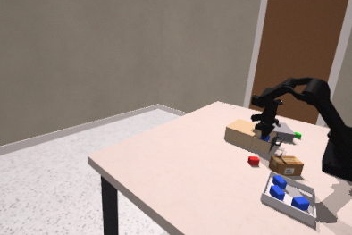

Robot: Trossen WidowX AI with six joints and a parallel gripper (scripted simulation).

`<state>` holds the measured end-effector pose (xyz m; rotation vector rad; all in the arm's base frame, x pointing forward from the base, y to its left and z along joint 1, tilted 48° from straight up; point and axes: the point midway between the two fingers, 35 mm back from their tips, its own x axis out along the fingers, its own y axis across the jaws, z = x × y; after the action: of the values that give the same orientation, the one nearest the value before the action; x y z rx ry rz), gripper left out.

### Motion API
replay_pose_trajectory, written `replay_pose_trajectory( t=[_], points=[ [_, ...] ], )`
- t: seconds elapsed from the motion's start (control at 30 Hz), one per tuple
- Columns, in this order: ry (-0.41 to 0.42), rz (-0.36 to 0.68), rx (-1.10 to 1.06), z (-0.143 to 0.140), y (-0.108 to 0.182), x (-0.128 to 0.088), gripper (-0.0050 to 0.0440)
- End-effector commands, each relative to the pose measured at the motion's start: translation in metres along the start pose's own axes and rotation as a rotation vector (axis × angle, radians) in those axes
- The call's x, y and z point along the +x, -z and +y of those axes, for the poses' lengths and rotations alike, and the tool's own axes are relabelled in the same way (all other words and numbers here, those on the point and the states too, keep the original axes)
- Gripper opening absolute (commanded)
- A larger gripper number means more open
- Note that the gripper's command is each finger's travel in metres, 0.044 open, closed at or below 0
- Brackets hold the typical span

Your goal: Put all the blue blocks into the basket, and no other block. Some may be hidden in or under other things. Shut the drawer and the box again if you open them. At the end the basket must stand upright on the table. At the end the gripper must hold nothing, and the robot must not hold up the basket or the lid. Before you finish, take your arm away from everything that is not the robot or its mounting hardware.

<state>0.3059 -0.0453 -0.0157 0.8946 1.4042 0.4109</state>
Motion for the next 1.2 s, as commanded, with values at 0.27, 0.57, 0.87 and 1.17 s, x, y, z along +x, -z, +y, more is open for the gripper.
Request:
replay_pose_trajectory(
  t=[0.27,0.57,0.87,1.17],
  points=[
    [0.005,-0.006,-0.009,0.001,-0.002,-0.064,0.0],
    [0.005,-0.006,-0.009,0.001,-0.001,-0.1,0.0],
    [0.006,-0.005,-0.432,0.062,0.011,-0.1,0.0],
    [0.007,-0.003,-0.899,0.127,0.038,-0.099,0.0]
  ],
)
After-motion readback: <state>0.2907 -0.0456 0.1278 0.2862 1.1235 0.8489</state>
